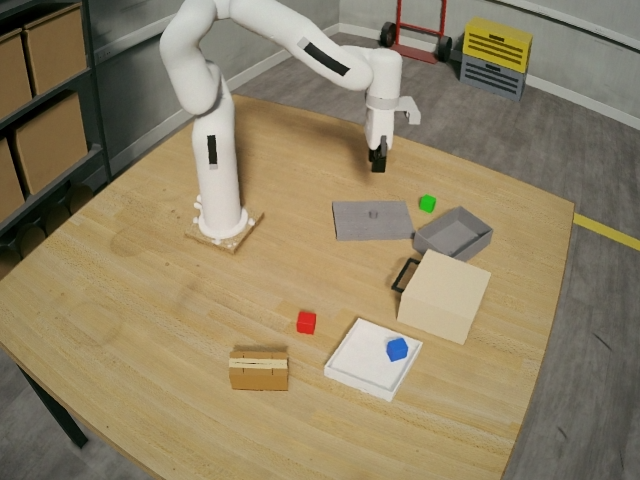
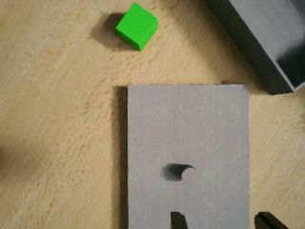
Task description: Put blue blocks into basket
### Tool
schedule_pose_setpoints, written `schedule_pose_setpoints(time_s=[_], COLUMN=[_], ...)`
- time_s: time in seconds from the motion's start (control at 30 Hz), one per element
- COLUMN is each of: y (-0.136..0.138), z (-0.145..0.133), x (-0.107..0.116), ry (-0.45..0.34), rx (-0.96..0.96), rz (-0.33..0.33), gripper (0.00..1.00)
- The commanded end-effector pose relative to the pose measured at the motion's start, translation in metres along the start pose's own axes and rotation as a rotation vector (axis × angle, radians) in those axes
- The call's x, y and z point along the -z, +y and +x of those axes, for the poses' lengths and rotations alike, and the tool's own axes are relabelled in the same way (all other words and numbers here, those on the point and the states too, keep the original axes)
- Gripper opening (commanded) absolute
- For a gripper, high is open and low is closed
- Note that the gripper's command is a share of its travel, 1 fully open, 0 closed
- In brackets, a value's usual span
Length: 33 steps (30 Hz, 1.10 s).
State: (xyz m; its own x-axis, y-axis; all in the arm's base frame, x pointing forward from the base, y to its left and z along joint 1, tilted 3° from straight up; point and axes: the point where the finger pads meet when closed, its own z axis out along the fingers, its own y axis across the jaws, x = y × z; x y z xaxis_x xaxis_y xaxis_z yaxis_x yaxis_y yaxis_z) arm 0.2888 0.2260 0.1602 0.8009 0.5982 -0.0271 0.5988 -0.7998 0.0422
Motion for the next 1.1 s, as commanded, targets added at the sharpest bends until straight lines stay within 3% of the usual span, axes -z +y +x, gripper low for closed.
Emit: schedule_pose_setpoints(time_s=[0.0, 0.6, 1.07], y=[0.0, 0.0, 0.0], z=[0.001, 0.001, 0.002], x=[0.001, 0.0, -0.022], ry=[0.004, 0.004, 0.004], rx=[0.0, 0.0, 0.0], rz=[0.0, 0.0, 0.0], gripper=[0.44, 0.44, 0.44])
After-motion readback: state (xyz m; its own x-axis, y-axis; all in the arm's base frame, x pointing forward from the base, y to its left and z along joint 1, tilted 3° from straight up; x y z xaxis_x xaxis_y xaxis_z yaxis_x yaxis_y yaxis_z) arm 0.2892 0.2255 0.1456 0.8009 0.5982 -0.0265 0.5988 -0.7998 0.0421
